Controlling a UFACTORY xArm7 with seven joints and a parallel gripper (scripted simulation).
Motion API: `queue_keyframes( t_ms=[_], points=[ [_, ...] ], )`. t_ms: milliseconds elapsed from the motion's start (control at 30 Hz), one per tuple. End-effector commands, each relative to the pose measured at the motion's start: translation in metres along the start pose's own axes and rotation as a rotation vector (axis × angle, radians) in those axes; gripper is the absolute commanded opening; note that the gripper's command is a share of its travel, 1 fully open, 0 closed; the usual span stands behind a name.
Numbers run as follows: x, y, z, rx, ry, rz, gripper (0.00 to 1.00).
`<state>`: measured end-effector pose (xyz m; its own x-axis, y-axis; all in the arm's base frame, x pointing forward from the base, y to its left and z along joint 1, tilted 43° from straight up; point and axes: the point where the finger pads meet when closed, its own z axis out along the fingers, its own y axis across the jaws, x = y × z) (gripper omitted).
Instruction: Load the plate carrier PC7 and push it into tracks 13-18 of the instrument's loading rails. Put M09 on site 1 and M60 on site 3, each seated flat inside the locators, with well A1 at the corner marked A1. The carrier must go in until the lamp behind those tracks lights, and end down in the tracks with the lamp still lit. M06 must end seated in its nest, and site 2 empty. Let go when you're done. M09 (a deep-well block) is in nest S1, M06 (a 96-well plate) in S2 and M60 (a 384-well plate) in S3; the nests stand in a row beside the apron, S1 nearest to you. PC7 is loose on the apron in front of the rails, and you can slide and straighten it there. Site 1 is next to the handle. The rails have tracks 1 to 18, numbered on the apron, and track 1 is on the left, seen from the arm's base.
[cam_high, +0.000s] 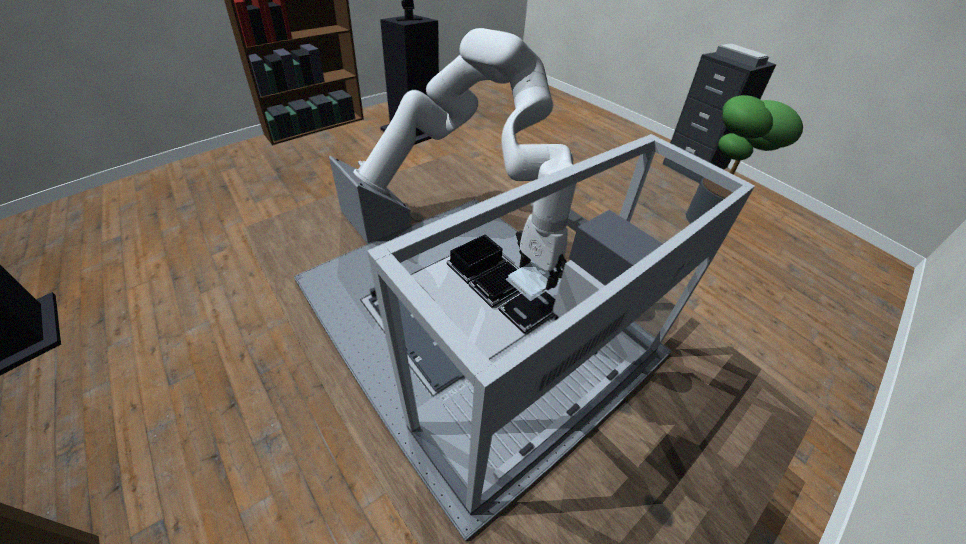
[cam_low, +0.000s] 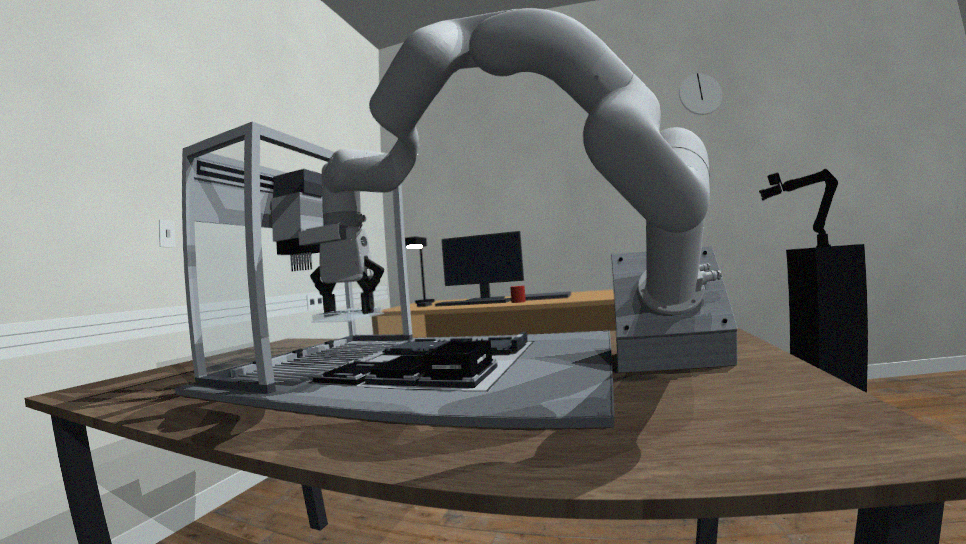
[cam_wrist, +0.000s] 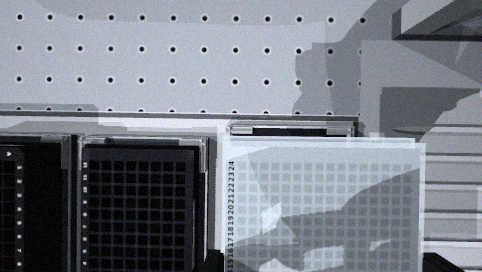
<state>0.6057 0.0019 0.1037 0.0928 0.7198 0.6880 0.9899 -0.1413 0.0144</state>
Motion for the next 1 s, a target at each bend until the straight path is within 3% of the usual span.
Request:
queue_keyframes(
  t_ms=[0,400,967],
  points=[
    [-0.001,0.001,-0.009,-0.005,-0.002,0.0,0.0],
    [-0.001,0.001,-0.013,-0.005,-0.002,0.0,0.0],
    [-0.076,0.0,-0.013,-0.005,-0.002,0.029,0.0]
  ],
)
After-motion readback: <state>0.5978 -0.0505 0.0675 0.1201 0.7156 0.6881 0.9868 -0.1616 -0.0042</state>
